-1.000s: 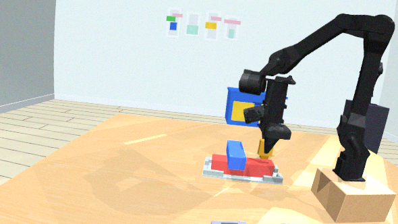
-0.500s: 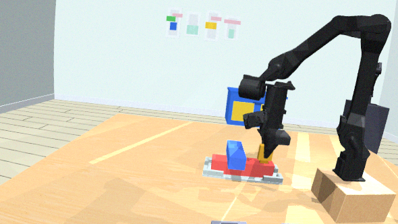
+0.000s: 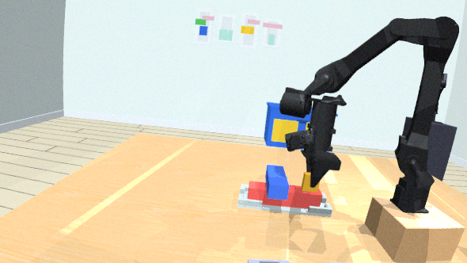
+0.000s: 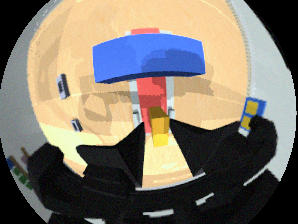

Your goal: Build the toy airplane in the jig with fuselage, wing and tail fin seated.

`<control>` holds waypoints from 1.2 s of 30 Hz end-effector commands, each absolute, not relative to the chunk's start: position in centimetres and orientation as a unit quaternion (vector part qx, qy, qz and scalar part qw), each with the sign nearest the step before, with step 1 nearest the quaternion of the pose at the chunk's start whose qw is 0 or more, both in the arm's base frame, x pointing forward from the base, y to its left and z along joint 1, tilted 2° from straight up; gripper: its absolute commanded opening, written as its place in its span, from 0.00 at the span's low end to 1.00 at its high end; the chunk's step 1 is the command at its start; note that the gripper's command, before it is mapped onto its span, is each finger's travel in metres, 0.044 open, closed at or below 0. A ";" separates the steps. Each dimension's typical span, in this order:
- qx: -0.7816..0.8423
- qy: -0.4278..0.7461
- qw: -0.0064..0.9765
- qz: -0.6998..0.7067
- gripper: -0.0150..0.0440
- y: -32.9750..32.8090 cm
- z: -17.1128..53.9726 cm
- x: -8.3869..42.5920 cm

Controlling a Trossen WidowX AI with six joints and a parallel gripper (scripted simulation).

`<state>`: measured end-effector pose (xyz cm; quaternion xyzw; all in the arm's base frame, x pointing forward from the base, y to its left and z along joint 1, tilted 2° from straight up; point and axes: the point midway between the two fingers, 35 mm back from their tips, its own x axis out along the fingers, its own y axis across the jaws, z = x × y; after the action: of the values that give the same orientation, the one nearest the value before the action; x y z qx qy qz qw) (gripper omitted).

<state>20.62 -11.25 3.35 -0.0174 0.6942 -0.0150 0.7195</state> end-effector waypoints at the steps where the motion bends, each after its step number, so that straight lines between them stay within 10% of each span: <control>1: -0.018 0.694 0.720 -0.015 0.69 -11.3 3.4 20.6; 36: -0.018 0.695 0.718 -0.013 0.69 -11.3 12.5 21.0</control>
<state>21.02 -11.32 12.56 -0.0196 0.6939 -0.0136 0.7197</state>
